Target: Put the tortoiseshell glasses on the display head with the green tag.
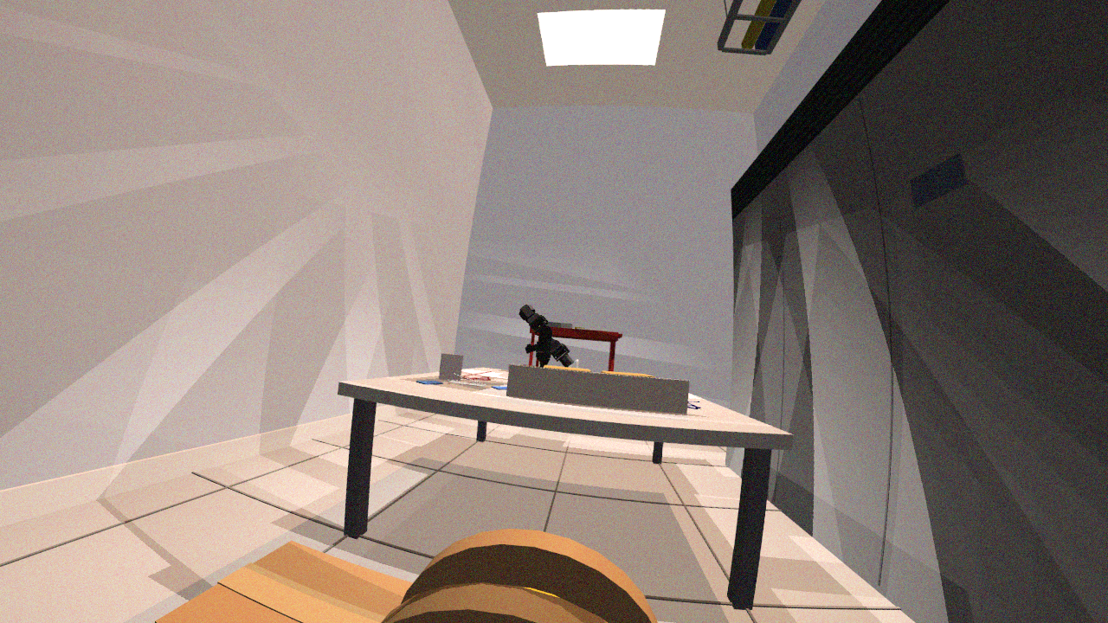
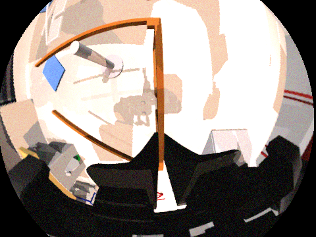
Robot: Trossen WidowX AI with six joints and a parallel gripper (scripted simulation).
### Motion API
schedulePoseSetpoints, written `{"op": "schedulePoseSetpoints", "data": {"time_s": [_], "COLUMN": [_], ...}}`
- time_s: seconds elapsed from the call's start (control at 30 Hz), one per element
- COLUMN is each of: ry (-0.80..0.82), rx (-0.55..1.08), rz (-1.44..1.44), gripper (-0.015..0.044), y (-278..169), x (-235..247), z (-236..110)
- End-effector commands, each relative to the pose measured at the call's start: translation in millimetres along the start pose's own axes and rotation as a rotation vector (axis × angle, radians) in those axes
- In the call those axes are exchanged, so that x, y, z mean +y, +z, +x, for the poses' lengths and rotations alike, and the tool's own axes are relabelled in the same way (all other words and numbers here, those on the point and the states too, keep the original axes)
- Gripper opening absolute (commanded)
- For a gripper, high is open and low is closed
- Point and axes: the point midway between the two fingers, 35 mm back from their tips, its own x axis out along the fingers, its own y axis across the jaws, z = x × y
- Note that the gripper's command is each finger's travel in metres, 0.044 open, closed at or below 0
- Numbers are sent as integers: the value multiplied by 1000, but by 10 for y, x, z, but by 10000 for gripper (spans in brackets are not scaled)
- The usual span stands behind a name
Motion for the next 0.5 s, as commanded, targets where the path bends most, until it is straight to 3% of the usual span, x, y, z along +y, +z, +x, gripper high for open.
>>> {"op": "schedulePoseSetpoints", "data": {"time_s": [0.0,0.47], "ry": [-3,-2], "rx": [2,3], "rz": [-7,-7], "gripper": [0,0], "y": [-3,68], "x": [-10,-2], "z": [4,-46]}}
